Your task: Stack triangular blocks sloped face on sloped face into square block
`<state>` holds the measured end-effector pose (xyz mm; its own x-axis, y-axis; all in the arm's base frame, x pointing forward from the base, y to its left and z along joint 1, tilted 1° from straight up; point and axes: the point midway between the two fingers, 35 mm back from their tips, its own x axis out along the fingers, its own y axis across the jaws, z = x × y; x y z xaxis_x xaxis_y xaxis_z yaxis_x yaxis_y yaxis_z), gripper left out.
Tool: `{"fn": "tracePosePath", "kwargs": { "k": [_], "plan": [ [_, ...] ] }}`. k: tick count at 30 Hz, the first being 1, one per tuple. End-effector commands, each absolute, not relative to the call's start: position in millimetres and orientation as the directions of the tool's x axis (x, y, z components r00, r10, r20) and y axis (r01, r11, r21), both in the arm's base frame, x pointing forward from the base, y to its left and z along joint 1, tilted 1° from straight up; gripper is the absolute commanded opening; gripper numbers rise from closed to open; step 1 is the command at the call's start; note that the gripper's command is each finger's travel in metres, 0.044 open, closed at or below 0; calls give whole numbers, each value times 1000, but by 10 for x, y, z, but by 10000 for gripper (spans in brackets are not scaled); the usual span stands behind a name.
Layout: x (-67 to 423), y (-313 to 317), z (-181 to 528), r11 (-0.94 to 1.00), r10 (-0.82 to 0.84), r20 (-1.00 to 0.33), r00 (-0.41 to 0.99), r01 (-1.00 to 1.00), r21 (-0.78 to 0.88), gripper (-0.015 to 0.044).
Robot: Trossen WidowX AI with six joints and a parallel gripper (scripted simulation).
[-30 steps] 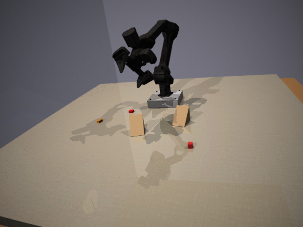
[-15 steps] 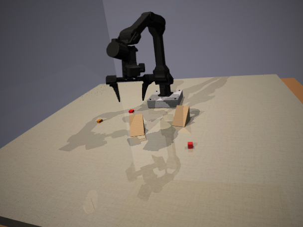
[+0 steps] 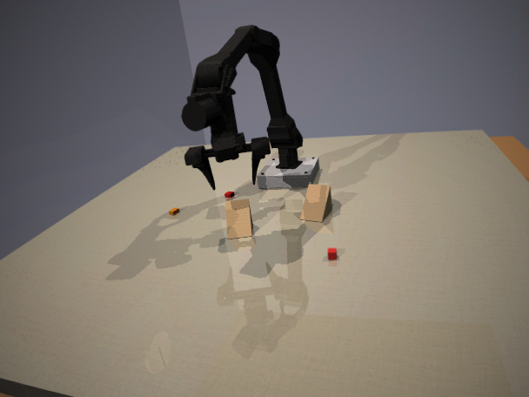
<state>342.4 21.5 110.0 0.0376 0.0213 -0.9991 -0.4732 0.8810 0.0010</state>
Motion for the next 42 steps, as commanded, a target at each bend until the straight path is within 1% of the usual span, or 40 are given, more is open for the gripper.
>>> {"fn": "tracePosePath", "kwargs": {
  "k": [1,42],
  "plan": [
    [3442,212,1059,886,15,-1000,27,-463,0,440],
    [3511,234,406,885,19,-1000,24,-466,5,440]
  ]
}}
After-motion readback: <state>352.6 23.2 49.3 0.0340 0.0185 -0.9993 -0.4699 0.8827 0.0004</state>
